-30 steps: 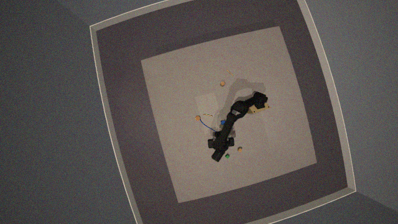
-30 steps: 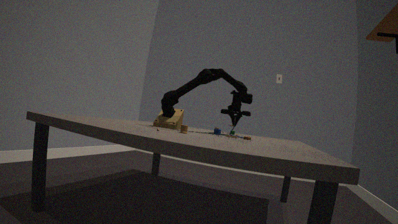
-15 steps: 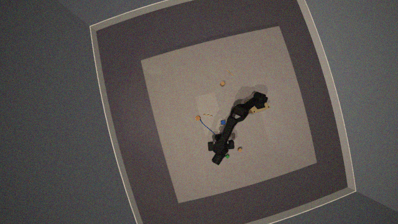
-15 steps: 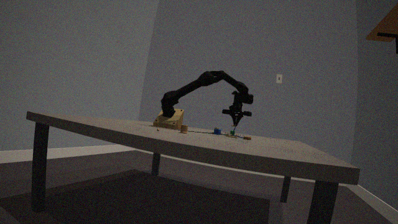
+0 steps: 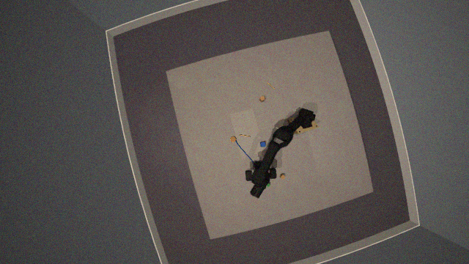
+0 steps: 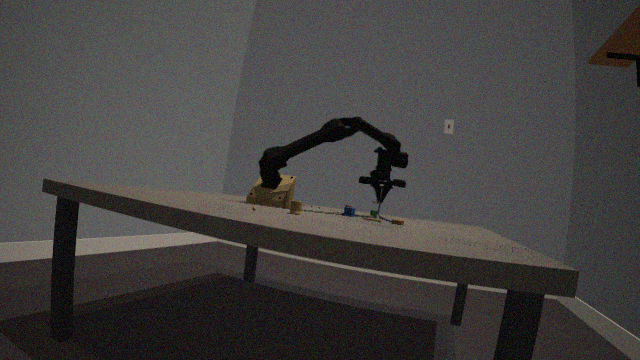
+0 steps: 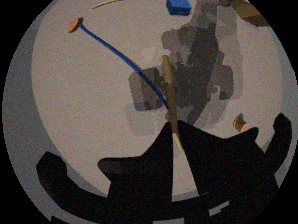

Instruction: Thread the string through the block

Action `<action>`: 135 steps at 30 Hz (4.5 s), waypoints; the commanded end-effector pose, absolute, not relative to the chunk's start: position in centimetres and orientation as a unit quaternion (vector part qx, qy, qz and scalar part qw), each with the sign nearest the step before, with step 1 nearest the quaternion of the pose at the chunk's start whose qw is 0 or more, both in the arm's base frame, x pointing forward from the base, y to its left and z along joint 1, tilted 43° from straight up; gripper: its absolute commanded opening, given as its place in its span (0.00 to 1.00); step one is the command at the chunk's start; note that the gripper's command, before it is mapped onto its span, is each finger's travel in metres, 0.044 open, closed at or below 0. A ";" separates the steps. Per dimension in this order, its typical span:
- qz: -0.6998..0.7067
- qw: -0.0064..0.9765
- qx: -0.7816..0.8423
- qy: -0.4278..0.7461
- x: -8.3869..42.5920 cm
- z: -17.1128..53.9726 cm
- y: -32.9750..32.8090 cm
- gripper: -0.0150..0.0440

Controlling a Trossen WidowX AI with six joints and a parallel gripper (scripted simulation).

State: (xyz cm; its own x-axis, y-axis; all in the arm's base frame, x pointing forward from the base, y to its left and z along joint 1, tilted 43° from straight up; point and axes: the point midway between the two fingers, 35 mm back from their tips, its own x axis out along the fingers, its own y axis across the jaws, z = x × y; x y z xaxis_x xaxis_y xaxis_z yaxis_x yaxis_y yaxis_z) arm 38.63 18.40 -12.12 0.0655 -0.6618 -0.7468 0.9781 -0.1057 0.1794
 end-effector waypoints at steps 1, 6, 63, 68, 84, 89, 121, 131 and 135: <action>-0.650 0.630 0.365 0.217 38.6 -12.6 18.7 0.25; -0.650 0.630 0.365 0.217 38.6 -13.0 19.1 0.25; -0.650 0.630 0.365 0.218 35.1 -15.5 16.1 0.25; -0.650 0.630 0.365 0.218 34.6 -15.7 15.6 0.25; -0.650 0.630 0.365 0.219 33.9 -15.7 14.9 0.25; -0.650 0.630 0.365 0.219 33.9 -15.3 14.5 0.25; -0.650 0.630 0.364 0.219 33.2 -12.6 11.5 0.25; -0.650 0.630 0.364 0.219 32.9 -11.8 10.5 0.25; -0.650 0.630 0.364 0.219 32.7 -11.5 10.1 0.25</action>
State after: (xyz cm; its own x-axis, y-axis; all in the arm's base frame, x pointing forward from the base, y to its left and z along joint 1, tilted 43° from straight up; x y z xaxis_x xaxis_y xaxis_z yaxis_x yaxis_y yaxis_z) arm 33.00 10.59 -11.64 0.0627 -0.6550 -0.7530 0.9772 -0.1130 0.1796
